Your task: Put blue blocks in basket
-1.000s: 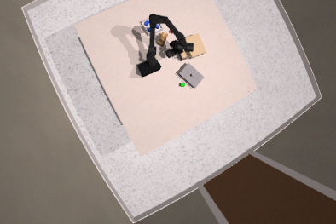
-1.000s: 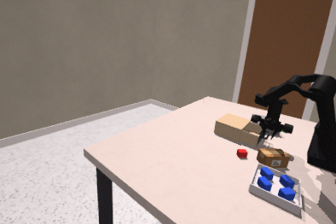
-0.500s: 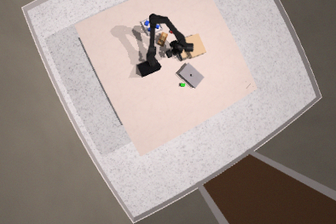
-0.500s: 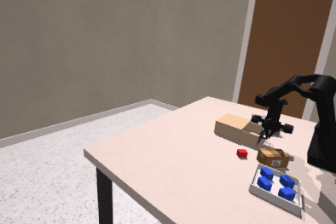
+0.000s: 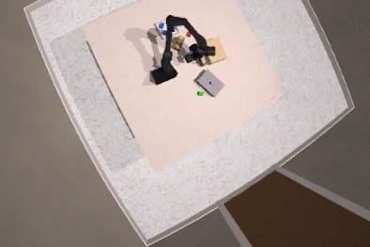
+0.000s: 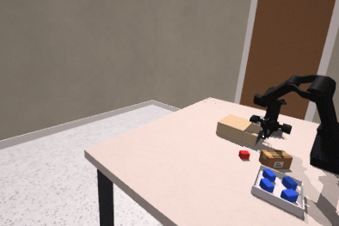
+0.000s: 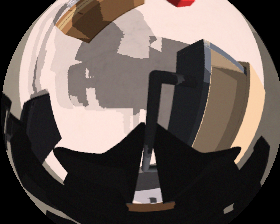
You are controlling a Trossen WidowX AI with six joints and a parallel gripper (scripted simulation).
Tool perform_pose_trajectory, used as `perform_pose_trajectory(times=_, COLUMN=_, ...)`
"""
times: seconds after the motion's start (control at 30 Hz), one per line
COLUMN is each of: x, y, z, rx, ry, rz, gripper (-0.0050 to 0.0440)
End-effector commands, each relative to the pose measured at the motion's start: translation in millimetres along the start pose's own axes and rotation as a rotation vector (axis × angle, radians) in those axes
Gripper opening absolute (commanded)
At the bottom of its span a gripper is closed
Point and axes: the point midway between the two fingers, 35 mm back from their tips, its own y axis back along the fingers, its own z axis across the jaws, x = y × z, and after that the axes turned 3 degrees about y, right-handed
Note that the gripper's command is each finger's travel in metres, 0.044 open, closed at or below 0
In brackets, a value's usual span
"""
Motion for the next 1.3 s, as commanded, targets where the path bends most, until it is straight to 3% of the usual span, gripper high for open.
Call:
perform_pose_trajectory(times=0.0, x=0, y=-1, z=-11, rx=-0.002, ry=-0.002, rz=-0.001, gripper=0.0000)
perform_pose_trajectory(times=0.27, x=1, y=-1, z=-24, rx=-0.002, ry=-0.002, rz=-0.001, gripper=0.0000)
perform_pose_trajectory(times=0.3, x=1, y=-1, z=-25, rx=0.065, ry=-0.002, rz=0.002, gripper=0.0000)
perform_pose_trajectory(times=0.37, x=1, y=-1, z=-25, rx=0.065, ry=-0.002, rz=0.002, gripper=0.0000)
perform_pose_trajectory(times=0.5, x=1, y=-2, z=-29, rx=0.331, ry=-0.002, rz=0.016, gripper=0.0000)
perform_pose_trajectory(times=0.53, x=2, y=-2, z=-30, rx=0.347, ry=-0.002, rz=0.017, gripper=0.0000)
perform_pose_trajectory(times=1.27, x=4, y=-2, z=-71, rx=0.347, ry=-0.002, rz=0.017, gripper=0.0000)
